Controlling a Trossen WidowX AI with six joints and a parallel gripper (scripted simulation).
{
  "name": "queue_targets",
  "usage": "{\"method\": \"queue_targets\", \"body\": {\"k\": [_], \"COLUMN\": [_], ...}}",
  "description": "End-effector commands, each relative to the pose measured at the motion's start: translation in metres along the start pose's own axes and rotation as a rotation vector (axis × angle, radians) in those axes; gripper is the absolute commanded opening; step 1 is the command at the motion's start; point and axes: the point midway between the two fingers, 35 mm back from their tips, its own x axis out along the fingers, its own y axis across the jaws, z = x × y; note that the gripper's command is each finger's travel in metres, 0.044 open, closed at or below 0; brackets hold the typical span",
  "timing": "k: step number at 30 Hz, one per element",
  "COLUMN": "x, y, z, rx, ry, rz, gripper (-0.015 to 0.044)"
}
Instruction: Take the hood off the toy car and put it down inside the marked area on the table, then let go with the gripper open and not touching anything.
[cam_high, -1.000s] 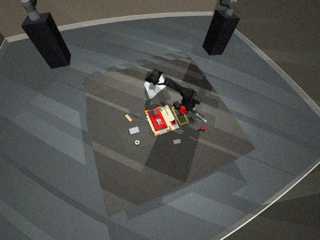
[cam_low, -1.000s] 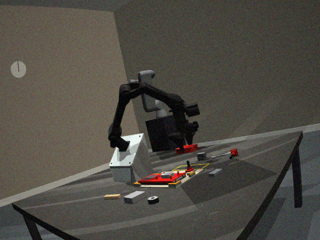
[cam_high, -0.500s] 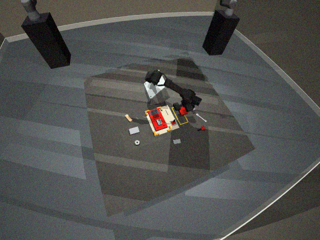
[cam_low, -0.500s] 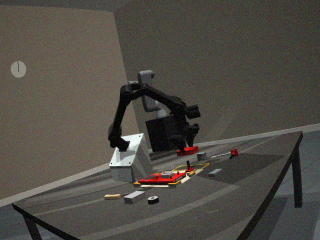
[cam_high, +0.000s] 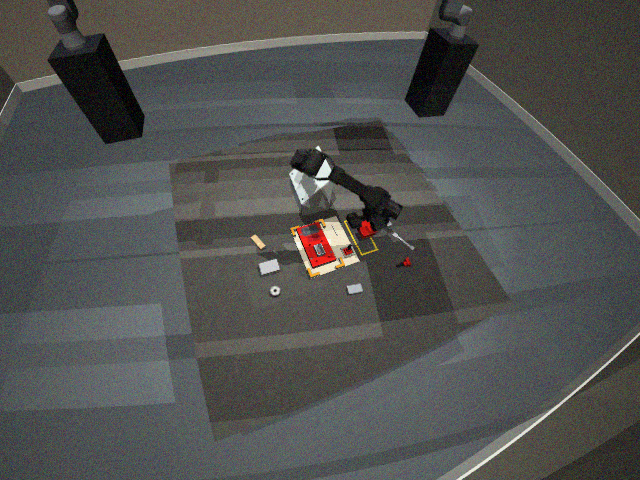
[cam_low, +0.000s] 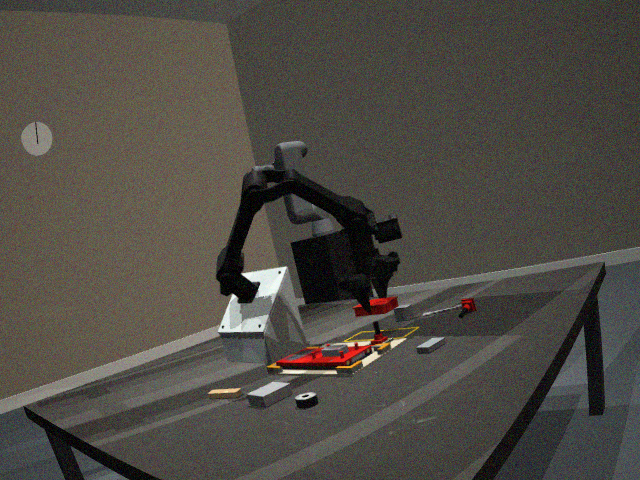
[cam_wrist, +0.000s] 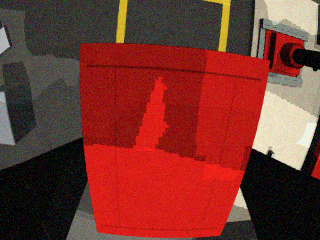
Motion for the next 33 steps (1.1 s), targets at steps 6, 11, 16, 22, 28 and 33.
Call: {"method": "queue_targets", "body": {"k": [6, 11, 16, 22, 28, 33], "x": [0.009, 0.013, 0.017, 0.021, 0.026, 0.03], "y": [-0.001, -0.002, -0.002, -0.002, -0.002, -0.002], "z": [0.0, 0.0, 0.0, 0.0, -0.001, -0.001], "rx": [-0.001, -0.001, -0.001, -0.001, -0.001, -0.001], "ry": [0.0, 0.0, 0.0, 0.0, 0.0, 0.0], "rz": [-0.005, -0.005, -0.006, -0.006, -0.007, -0.007], "gripper": [0.0, 0.0, 0.0, 0.0, 0.0, 0.0]}}
